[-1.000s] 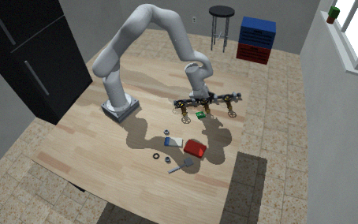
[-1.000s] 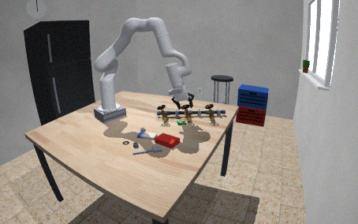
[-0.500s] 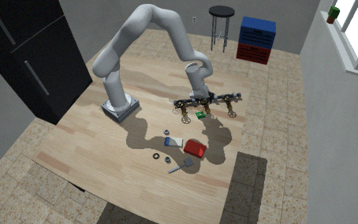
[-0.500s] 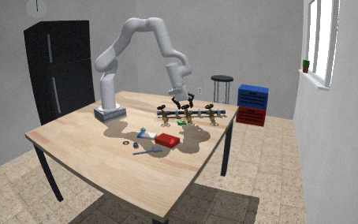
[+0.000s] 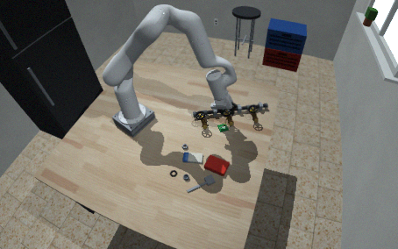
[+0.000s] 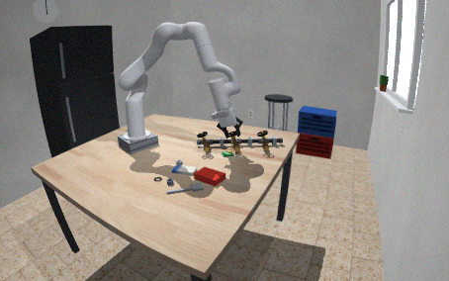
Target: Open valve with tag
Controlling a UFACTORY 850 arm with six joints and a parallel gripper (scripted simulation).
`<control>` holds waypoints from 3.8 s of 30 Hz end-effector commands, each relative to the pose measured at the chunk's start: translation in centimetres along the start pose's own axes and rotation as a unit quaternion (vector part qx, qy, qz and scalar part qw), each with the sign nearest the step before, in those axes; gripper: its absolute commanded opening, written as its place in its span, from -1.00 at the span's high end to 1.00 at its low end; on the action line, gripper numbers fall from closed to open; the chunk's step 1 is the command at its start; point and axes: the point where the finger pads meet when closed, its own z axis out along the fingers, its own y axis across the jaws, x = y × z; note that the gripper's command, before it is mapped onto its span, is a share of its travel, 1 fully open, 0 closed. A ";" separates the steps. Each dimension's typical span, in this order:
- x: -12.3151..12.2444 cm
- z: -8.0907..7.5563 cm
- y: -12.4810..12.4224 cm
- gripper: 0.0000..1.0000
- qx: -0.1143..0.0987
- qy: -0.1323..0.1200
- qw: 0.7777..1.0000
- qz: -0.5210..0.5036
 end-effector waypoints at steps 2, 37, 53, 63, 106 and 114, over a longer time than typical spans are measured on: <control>0.0 -0.1 -0.1 1.00 0.001 0.000 1.000 0.000; 0.0 -0.1 -0.1 1.00 0.000 0.000 0.995 -0.098; 0.0 -0.1 -0.1 1.00 0.000 0.001 0.917 -0.398; 0.0 -0.1 -0.1 1.00 -0.004 0.004 0.809 -0.588; 0.0 -0.1 -0.1 1.00 0.000 0.001 0.088 -0.996; 0.0 -0.1 -0.1 1.00 0.000 0.001 0.087 -0.996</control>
